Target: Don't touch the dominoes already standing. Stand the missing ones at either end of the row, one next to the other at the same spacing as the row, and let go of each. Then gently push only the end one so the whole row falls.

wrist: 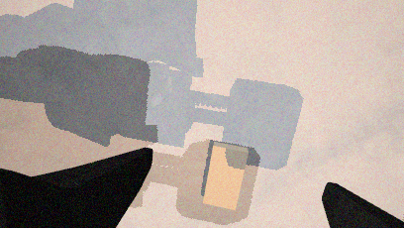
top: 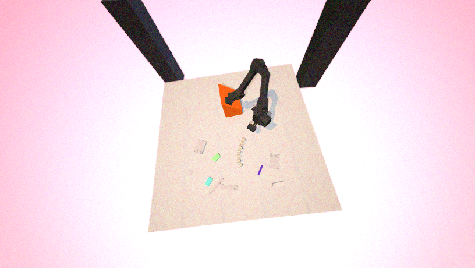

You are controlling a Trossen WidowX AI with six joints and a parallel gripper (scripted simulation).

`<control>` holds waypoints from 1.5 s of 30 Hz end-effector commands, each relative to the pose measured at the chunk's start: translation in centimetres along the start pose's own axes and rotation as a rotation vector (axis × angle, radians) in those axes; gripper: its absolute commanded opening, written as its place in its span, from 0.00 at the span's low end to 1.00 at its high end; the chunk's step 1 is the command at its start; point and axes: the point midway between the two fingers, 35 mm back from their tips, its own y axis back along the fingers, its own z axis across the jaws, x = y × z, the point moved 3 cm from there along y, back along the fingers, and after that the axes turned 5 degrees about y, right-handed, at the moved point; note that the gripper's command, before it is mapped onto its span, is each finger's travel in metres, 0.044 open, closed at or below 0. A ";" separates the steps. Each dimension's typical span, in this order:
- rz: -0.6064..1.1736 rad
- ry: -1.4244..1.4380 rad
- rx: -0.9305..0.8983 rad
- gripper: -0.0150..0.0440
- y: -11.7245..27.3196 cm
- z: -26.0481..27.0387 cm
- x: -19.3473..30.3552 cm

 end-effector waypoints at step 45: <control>0.016 -0.014 -0.007 0.44 -5.1 0.3 1.2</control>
